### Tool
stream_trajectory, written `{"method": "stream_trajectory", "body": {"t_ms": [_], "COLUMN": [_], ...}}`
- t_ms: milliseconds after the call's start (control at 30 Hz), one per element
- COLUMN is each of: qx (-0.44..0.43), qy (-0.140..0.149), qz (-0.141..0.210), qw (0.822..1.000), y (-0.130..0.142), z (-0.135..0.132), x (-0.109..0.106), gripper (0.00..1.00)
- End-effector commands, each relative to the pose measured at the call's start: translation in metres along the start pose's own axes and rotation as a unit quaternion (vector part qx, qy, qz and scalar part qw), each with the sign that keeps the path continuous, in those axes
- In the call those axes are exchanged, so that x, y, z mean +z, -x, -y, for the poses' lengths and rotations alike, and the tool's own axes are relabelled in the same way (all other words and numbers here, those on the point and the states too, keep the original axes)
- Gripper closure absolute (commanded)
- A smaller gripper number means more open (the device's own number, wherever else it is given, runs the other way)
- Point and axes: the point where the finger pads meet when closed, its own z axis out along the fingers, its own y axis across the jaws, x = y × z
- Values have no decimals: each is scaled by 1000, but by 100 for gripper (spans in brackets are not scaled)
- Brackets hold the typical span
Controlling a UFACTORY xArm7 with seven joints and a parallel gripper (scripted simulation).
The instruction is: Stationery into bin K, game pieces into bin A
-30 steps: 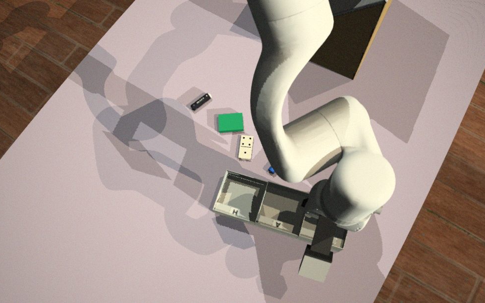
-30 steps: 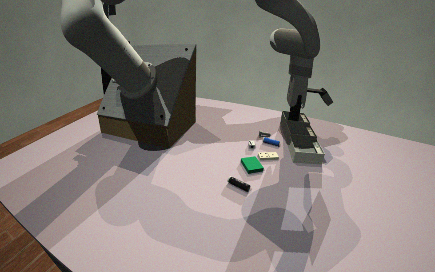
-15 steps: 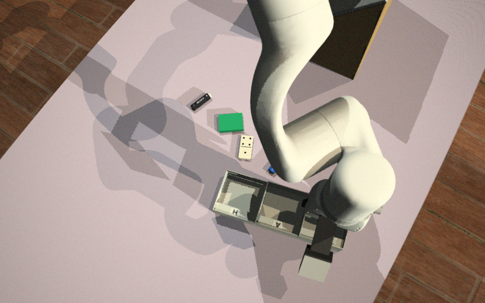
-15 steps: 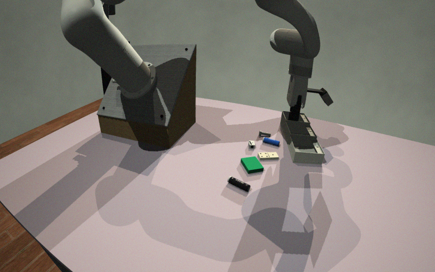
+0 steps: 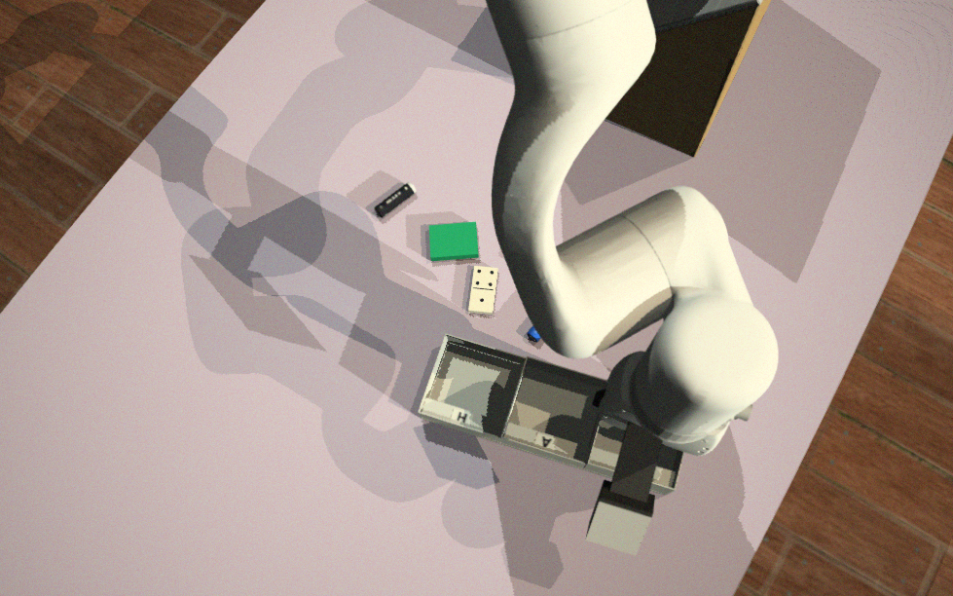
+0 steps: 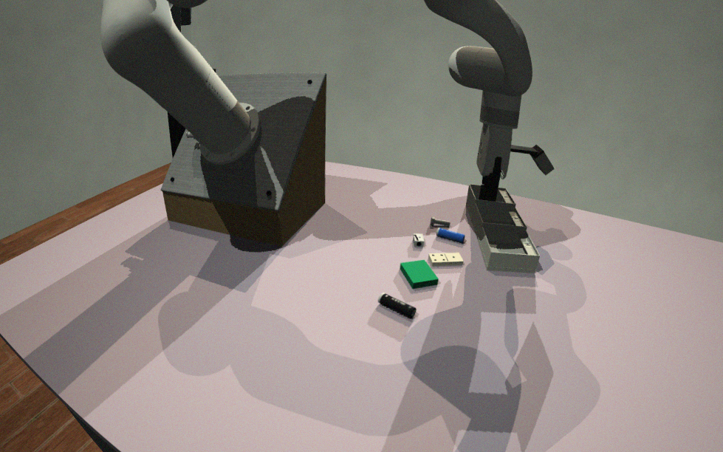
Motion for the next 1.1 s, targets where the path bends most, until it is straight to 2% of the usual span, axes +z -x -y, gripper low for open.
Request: {"method": "stream_trajectory", "body": {"t_ms": [0, 600, 900, 1067], "qx": [0, 0, 0, 0], "qy": [-2, -2, -2, -2], "qz": [-2, -2, -2, -2], "qw": [1000, 1000, 1000, 1000], "y": [-2, -2, -2, -2], "z": [1, 1, 1, 1], "x": [-8, -29, -57, -59], "gripper": [93, 93, 93, 93]}}
